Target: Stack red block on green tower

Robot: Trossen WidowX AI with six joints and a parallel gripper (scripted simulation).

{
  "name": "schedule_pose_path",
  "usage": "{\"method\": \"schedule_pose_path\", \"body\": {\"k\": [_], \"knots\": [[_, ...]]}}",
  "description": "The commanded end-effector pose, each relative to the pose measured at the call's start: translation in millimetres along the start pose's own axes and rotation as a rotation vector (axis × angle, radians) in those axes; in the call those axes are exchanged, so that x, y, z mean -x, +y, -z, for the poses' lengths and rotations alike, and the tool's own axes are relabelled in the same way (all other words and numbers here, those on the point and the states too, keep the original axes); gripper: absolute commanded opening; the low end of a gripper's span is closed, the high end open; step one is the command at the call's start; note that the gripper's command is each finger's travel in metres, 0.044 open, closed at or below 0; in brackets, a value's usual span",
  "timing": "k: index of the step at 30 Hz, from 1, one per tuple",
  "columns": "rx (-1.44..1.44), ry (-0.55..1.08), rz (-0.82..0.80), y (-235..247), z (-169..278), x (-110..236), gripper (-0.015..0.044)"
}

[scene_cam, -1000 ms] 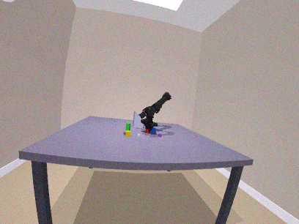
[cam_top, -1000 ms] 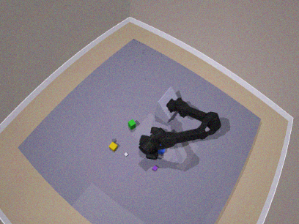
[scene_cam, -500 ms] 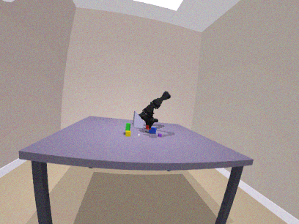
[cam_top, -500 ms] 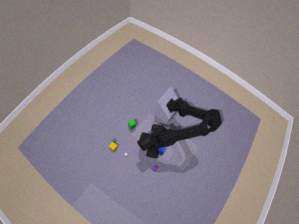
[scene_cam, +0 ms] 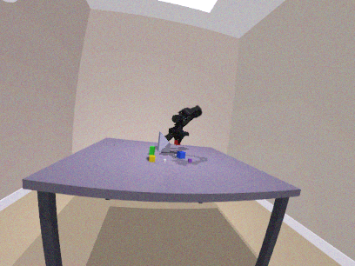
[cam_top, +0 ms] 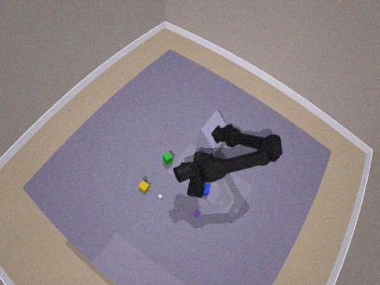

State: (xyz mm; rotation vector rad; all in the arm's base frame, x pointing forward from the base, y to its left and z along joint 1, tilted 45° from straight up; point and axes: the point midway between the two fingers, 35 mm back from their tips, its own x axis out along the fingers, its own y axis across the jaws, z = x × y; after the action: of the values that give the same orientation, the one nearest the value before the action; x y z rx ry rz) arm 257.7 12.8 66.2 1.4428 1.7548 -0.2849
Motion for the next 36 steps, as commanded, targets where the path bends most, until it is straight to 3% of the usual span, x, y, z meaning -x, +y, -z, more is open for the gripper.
{"method": "schedule_pose_path", "body": {"k": [1, 10, 36], "knots": [[0.005, -0.007, 0.001, 0.0, -0.1, 14.2, 0.0000], [0.005, -0.009, 0.001, -0.9, -3.7, 14.6, 0.0000], [0.028, -0.034, 0.016, -78.0, -123.4, 20.8, 0.0000]]}}
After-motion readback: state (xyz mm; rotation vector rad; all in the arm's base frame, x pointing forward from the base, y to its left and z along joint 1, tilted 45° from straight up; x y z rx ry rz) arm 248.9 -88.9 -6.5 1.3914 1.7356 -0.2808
